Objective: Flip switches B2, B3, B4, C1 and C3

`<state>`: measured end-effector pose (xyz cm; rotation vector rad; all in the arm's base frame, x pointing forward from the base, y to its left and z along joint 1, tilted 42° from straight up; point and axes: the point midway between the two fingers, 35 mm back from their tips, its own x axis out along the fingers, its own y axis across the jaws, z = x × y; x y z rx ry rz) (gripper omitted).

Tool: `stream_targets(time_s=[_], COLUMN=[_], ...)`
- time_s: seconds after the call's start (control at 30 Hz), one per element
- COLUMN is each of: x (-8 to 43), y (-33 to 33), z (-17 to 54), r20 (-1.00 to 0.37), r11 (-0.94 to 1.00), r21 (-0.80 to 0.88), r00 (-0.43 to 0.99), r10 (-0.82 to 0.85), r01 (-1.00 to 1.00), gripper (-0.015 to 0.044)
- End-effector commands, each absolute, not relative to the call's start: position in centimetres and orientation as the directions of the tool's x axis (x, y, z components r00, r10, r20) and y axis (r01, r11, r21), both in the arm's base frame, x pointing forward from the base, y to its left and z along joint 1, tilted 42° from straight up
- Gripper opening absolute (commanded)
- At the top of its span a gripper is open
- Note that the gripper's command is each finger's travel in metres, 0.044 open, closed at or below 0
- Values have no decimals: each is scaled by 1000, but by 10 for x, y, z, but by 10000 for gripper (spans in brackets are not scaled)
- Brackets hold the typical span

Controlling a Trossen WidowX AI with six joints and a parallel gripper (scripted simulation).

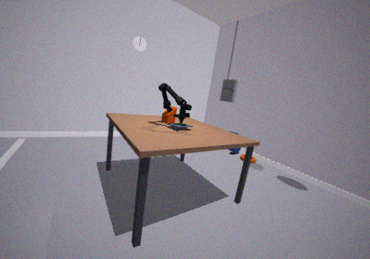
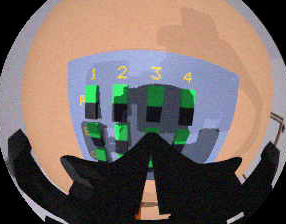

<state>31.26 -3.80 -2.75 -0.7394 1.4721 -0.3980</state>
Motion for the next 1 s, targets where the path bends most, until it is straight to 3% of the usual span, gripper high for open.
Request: stream_targets(time_s=[0.0,0.8,0.97], x=[312,313,305], y=[-39,-42,0], z=[-28,-31,15], r20=[-743,-743,-747], r11=[720,720,722], r21=[-666,-666,-664], r00=[90,90,113], r10=[-663,-663,-656], r01=[-196,-196,-197], gripper=[0,0,0])
